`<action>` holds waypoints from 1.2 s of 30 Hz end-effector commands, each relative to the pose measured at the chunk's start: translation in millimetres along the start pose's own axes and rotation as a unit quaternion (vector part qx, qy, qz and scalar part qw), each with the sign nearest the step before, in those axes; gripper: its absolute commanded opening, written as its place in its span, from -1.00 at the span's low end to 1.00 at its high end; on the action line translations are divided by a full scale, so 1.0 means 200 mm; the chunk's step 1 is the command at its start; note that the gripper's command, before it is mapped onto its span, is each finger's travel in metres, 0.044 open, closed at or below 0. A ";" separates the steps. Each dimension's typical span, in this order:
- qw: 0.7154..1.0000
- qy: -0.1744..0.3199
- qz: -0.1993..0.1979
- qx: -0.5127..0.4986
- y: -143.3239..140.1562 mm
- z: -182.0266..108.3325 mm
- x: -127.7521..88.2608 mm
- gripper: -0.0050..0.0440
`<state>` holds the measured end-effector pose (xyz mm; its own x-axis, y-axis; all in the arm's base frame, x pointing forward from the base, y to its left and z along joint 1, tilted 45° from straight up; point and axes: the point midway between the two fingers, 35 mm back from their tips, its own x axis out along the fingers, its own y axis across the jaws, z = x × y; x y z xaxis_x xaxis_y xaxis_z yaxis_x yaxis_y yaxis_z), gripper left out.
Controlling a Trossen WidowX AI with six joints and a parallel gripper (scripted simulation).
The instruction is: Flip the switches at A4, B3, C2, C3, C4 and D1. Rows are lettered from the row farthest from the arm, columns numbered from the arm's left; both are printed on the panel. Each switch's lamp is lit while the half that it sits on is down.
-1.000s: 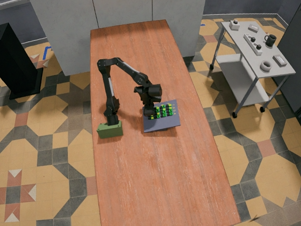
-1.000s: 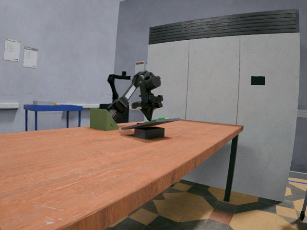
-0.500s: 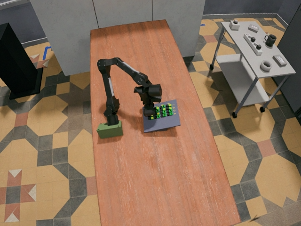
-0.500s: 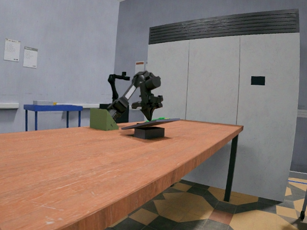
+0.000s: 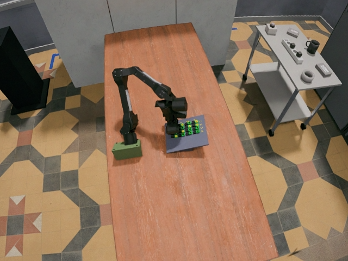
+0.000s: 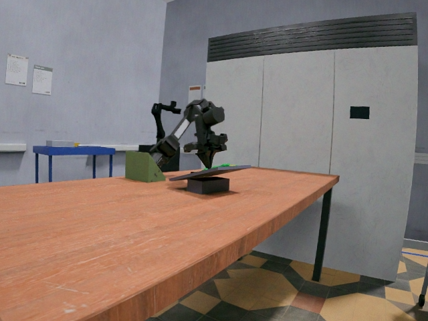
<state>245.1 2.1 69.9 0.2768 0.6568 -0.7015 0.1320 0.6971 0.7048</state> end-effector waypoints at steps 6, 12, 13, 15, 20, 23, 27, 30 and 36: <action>1.000 0.002 0.003 0.002 0.00 0.00 0.01 -1.00; 1.000 -0.021 -0.009 -0.014 -0.01 0.04 -0.21 -1.00; 1.000 -0.021 -0.009 -0.014 -0.01 0.04 -0.21 -1.00; 0.999 -0.026 -0.010 -0.017 -0.01 0.03 -0.30 -1.00; 1.000 -0.018 -0.004 -0.006 0.00 0.01 -0.33 -1.00; 1.000 -0.016 -0.003 -0.004 -0.01 0.01 -0.33 -1.00; 1.000 -0.016 -0.003 -0.004 -0.08 0.13 -0.35 -1.00; 1.000 -0.016 -0.003 -0.004 -0.11 0.17 -0.36 -1.00; 1.000 -0.017 -0.003 -0.005 -0.16 0.24 -0.37 -1.00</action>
<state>257.3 -72.4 103.3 0.3014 0.6513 -0.6964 0.1338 0.6942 0.7072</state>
